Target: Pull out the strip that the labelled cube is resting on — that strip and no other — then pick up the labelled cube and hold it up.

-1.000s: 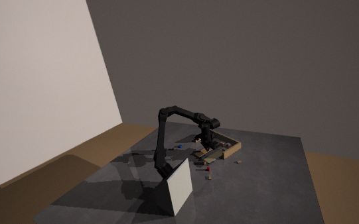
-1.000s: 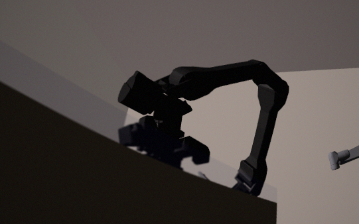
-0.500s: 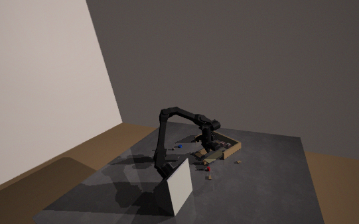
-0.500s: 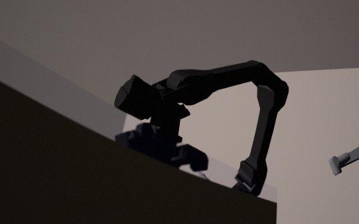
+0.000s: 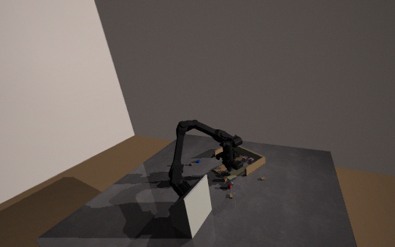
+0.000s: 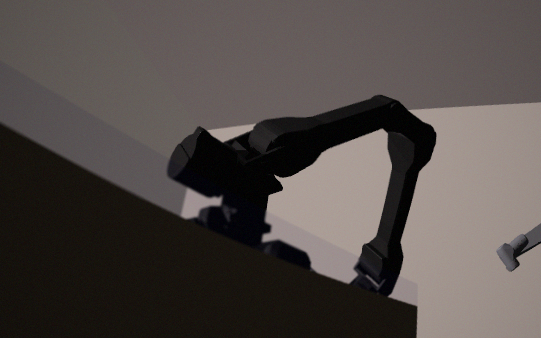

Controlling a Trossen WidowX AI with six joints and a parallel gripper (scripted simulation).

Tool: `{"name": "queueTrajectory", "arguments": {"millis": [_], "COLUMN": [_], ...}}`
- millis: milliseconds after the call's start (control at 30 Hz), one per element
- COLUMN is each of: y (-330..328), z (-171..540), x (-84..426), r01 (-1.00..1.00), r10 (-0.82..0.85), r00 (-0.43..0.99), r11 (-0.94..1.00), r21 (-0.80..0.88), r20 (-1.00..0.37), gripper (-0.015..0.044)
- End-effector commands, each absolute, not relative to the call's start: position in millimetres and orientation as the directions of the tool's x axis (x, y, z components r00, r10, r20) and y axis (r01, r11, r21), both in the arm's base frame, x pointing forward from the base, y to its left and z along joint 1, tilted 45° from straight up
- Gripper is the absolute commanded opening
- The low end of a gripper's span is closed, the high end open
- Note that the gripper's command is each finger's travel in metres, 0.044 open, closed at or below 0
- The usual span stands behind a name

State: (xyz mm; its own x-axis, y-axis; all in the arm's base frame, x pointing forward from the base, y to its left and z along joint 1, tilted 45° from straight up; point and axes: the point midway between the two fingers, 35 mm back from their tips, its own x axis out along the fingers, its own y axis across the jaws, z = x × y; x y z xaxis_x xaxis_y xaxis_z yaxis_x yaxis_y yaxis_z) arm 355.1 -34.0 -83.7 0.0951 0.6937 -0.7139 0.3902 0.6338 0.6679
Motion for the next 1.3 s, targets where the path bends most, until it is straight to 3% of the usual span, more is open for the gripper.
{"name": "queueTrajectory", "arguments": {"millis": [0,1267], "y": [-27,-10], "z": [-91,-108], "x": [354,355], "r01": [0.400,0.400], "r10": [0.699,0.701], "r00": [0.089,0.089], "r11": [0.627,0.625], "r21": [0.668,0.670], "r20": [-0.710,-0.707], "gripper": [0.0000,0.0000]}}
